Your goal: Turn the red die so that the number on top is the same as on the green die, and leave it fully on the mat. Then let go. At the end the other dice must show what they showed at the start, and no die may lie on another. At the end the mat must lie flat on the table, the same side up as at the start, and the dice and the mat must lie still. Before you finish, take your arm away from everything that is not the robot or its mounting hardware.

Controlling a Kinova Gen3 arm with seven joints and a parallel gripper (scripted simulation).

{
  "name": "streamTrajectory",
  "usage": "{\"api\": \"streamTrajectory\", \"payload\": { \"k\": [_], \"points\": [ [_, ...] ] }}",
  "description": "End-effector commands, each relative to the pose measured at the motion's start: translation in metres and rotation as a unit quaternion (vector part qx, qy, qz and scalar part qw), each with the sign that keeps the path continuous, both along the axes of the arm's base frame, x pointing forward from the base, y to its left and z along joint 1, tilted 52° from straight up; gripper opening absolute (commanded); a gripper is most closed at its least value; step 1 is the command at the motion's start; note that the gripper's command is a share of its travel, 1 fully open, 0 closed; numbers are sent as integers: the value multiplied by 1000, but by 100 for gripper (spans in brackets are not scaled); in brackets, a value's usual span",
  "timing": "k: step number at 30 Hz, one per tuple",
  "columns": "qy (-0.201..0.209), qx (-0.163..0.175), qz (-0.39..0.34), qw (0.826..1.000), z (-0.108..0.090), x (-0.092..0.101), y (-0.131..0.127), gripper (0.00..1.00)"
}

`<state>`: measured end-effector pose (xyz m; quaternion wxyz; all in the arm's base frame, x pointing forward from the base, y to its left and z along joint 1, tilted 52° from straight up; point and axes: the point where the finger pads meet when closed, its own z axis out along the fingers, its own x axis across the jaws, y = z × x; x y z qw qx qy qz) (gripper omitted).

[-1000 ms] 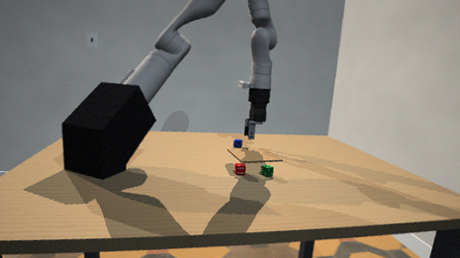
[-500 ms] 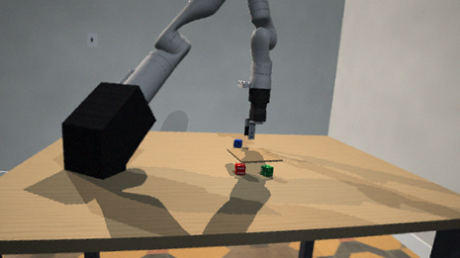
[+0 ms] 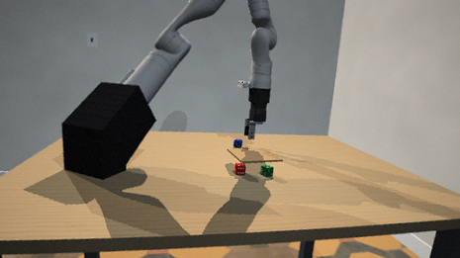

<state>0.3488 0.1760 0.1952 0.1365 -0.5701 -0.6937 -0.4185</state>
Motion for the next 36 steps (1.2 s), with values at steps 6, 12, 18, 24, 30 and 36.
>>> {"api": "streamTrajectory", "payload": {
  "k": [6,12,18,24,30,36],
  "points": [
    [0,0,0,1000,0,0,0,100],
    [0,0,0,1000,0,0,-1,100],
    [0,0,0,1000,4,-1,-5,100],
    [0,0,0,1000,9,-4,-11,100],
    [0,0,0,1000,20,-9,-25,100],
    [0,0,0,1000,34,-16,-42,100]
  ]
}}
